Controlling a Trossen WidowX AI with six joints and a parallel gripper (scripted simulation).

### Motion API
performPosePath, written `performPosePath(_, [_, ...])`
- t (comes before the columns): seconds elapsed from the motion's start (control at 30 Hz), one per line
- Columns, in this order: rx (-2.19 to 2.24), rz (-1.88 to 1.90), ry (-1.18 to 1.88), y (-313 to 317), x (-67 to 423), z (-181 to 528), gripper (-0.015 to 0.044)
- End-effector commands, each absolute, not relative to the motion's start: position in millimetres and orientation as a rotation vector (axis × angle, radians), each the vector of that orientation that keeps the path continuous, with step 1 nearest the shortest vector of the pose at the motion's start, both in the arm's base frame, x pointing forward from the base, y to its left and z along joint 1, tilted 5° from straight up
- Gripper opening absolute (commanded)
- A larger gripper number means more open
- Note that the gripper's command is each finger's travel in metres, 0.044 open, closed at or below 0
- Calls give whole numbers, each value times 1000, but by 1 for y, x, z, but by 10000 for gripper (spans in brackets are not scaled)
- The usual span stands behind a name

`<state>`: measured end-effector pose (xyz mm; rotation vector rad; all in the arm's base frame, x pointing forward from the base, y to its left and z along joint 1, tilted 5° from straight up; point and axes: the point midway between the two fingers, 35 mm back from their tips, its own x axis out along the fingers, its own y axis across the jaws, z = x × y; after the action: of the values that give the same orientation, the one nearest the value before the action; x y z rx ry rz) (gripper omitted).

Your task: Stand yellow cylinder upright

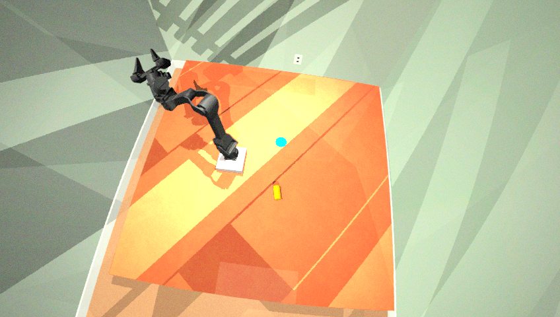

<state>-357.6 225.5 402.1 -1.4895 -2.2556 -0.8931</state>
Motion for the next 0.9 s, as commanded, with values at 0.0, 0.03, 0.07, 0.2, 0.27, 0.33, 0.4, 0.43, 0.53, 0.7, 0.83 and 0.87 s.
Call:
performPosePath(0.0, [-1494,-896,-2255,227,-357,402,374])
performPosePath(0.03, [-1506,-904,-2253,230,-355,402,347])
performPosePath(0.07, [-1527,-917,-2251,236,-353,401,321])
performPosePath(0.2, [-1690,-1014,-2225,278,-327,397,309])
performPosePath(0.27, [-1792,-1071,-2207,302,-309,395,309])
performPosePath(0.33, [-1880,-1116,-2190,322,-291,393,309])
performPosePath(0.4, [-1939,-1156,-2184,335,-281,390,309])
performPosePath(0.43, [-1974,-1185,-2183,344,-275,387,309])
performPosePath(0.53, [-2102,-1287,-2182,374,-250,378,309])
performPosePath(0.7, [-2320,-1439,-2181,418,-200,362,309])
performPosePath(0.83, [-2498,-1542,-2184,448,-153,347,309])
performPosePath(0.87, [-2543,-1564,-2185,454,-141,344,309])
